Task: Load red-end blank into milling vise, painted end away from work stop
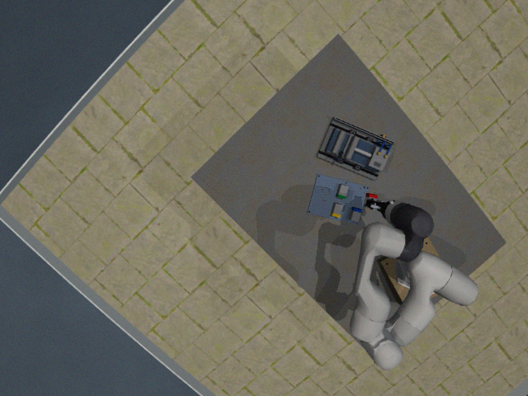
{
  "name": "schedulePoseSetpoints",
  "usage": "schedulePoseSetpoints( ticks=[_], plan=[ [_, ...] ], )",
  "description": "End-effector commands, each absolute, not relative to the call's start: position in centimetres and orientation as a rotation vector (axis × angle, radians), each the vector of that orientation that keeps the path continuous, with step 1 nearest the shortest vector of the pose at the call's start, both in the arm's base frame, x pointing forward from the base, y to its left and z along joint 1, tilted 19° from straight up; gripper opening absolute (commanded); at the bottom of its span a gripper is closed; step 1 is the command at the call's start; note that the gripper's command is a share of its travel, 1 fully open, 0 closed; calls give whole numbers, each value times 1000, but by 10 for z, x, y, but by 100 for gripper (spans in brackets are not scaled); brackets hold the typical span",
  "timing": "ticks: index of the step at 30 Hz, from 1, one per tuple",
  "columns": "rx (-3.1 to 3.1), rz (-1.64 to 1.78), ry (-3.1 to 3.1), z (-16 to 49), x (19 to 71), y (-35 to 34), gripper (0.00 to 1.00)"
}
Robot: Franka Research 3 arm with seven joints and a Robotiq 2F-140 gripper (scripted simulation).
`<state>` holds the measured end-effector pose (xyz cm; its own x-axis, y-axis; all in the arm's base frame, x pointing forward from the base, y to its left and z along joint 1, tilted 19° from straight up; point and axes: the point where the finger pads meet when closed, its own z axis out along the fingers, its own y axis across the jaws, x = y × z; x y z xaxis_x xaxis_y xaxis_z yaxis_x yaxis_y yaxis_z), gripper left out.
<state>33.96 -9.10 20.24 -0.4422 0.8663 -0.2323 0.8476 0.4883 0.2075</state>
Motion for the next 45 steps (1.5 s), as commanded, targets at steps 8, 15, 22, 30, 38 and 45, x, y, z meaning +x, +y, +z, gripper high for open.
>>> schedulePoseSetpoints(
  ticks=[8,15,22,30,38,45],
  plan=[
    [1614,103,2312,203,340,-92,0],
    [1671,110,2271,203,340,-93,0],
    [1671,110,2271,203,340,-93,0],
    [1658,112,2281,203,340,-92,0],
    [1671,110,2271,203,339,-93,0],
    [1661,116,2279,206,348,-96,0]
  ],
)
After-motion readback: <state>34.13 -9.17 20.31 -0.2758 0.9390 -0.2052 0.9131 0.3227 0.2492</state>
